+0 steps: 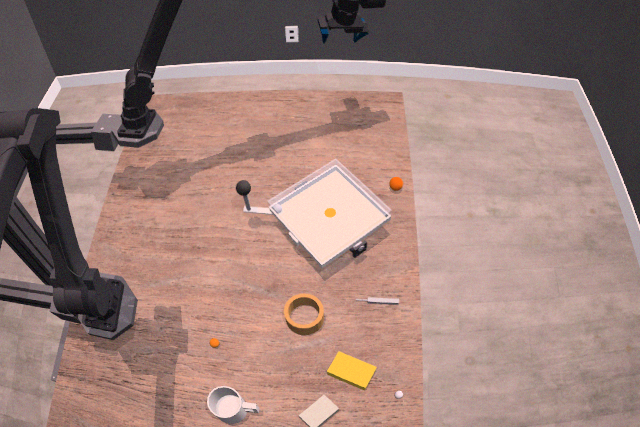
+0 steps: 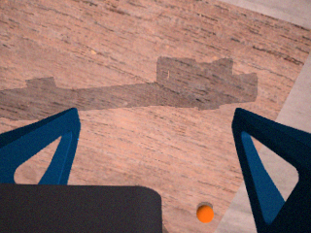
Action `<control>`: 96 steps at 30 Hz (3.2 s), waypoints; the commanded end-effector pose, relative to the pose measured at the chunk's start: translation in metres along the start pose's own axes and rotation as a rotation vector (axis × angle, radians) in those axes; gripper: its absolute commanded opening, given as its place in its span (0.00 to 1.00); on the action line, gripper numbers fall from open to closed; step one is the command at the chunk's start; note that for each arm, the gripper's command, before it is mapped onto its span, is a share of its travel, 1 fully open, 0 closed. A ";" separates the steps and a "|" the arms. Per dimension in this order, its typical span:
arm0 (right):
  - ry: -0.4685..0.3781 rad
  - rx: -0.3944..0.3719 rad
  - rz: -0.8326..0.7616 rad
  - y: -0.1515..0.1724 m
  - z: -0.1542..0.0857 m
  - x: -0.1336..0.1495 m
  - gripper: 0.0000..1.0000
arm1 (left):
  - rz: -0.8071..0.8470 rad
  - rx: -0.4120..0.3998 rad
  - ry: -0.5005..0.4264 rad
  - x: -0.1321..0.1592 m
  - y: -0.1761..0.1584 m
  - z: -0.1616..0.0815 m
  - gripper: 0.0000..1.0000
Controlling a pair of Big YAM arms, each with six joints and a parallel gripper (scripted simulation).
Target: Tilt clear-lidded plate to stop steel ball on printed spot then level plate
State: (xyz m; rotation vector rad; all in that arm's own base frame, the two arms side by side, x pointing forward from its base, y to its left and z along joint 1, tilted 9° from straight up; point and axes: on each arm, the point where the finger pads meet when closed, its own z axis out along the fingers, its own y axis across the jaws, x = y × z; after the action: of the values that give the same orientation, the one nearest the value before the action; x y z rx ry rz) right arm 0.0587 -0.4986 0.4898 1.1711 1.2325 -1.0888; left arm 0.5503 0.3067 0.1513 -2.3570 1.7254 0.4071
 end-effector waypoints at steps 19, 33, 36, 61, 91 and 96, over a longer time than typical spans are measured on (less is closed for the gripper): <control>-0.158 0.074 -0.055 -0.042 -0.016 -0.082 1.00 | -0.012 0.036 -0.005 -0.006 -0.008 -0.016 1.00; -0.158 0.074 -0.056 -0.042 -0.017 -0.082 1.00 | 0.006 0.064 0.012 0.040 0.001 -0.023 1.00; -0.158 0.074 -0.056 -0.042 -0.017 -0.082 1.00 | 0.035 0.087 0.032 0.095 0.014 -0.023 1.00; -0.158 0.074 -0.056 -0.042 -0.017 -0.082 1.00 | 0.315 0.186 0.224 0.399 0.328 0.033 1.00; -0.158 0.074 -0.056 -0.042 -0.017 -0.082 1.00 | 0.303 0.168 0.214 0.400 0.322 0.037 0.57; -0.158 0.074 -0.056 -0.042 -0.017 -0.082 1.00 | 0.303 0.168 0.214 0.400 0.322 0.037 0.57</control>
State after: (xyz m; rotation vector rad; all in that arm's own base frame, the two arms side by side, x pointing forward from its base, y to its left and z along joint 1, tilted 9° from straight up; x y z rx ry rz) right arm 0.0154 -0.4941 0.5218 1.1566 1.1788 -1.2017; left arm 0.3420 -0.1367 -0.0168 -2.0706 2.1564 0.0666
